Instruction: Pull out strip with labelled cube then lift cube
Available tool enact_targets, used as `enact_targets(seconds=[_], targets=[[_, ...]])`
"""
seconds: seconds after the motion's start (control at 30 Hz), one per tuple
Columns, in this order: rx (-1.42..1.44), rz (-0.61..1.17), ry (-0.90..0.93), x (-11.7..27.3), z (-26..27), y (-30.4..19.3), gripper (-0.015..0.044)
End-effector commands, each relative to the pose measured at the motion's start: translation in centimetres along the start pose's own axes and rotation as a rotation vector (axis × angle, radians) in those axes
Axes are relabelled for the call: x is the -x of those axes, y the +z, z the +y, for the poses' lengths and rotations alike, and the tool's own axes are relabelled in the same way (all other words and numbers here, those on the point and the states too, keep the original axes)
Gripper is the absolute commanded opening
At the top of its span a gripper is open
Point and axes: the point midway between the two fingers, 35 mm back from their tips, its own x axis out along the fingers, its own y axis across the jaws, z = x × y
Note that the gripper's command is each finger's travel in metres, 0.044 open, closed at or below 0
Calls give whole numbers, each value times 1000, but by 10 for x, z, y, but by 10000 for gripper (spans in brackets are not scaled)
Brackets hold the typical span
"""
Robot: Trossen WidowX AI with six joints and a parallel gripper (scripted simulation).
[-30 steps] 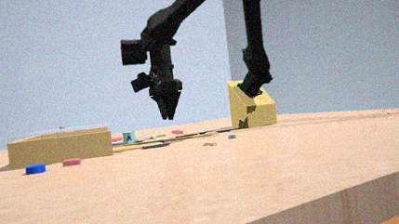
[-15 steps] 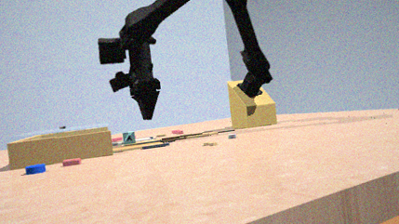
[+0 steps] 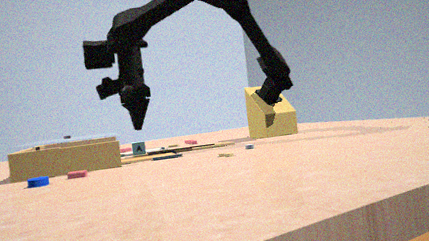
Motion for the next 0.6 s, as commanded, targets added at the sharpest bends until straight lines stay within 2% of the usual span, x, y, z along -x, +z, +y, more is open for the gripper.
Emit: enact_targets(seconds=[0.0,0.1,0.13,0.57], targets=[[-1,3,-3,-4,-2,3,335],[-1,3,-3,-9,-2,3,256],[-1,3,-3,-10,-2,3,250],[-1,3,-3,-32,-2,4,250]])
